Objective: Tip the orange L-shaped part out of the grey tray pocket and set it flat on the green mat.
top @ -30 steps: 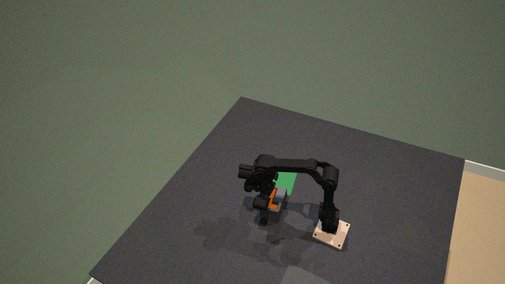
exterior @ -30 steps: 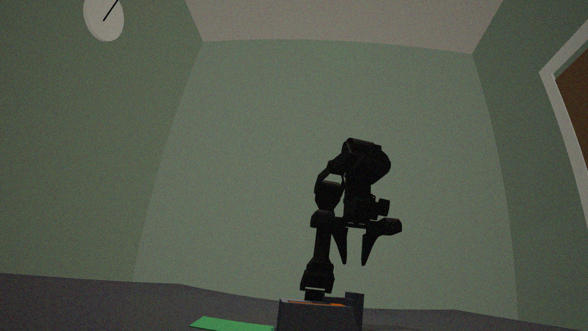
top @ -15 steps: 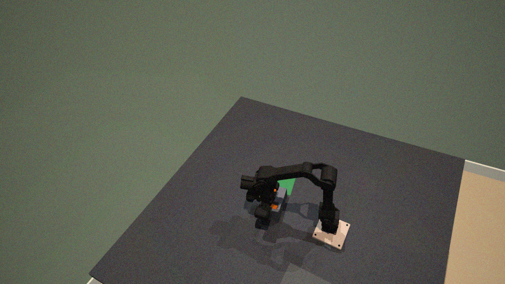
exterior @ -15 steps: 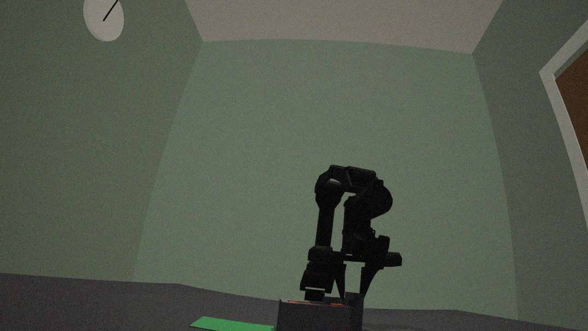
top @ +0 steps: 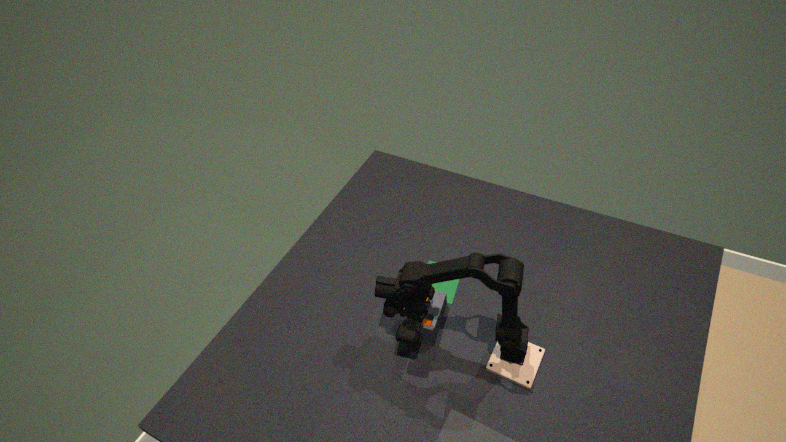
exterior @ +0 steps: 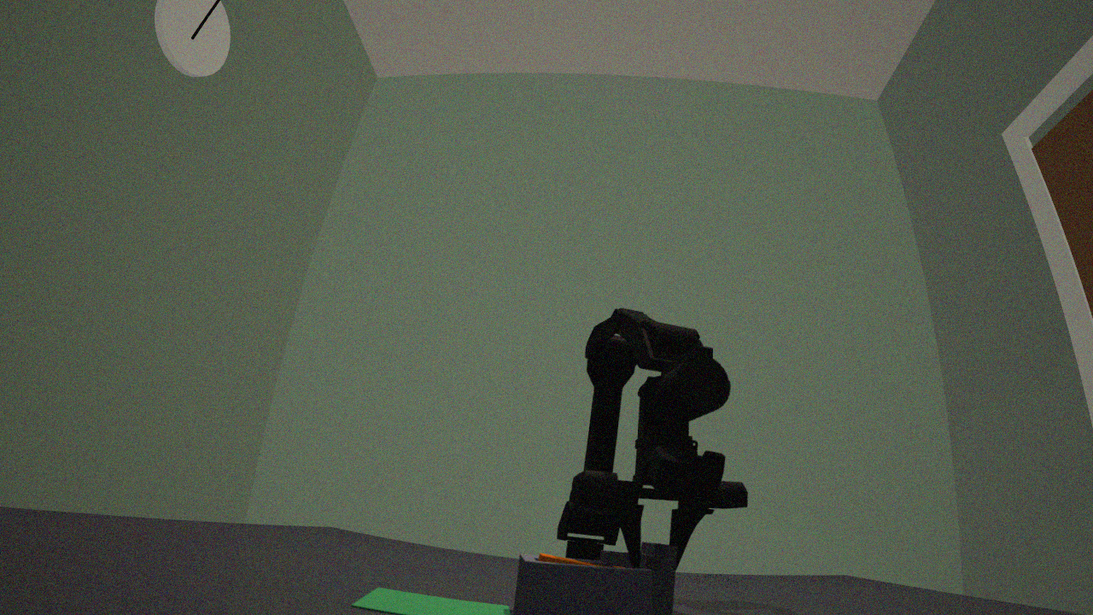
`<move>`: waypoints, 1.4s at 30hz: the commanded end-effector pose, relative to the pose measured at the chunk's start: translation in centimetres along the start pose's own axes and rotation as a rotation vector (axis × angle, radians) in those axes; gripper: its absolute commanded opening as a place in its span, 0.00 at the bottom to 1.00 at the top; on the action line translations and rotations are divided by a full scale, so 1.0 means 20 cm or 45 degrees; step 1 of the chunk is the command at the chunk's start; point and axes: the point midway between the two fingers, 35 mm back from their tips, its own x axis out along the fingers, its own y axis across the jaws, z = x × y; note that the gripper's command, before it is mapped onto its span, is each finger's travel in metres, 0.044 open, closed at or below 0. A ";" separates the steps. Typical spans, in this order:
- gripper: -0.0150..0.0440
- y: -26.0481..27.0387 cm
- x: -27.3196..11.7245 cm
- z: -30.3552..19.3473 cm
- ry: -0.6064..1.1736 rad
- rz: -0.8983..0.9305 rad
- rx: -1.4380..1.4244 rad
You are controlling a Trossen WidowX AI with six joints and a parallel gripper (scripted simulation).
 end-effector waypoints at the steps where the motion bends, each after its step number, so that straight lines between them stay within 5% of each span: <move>1: 0.56 0.00 0.05 -0.01 0.010 0.005 0.007; 42: 0.56 0.05 0.07 -0.01 0.009 0.007 0.006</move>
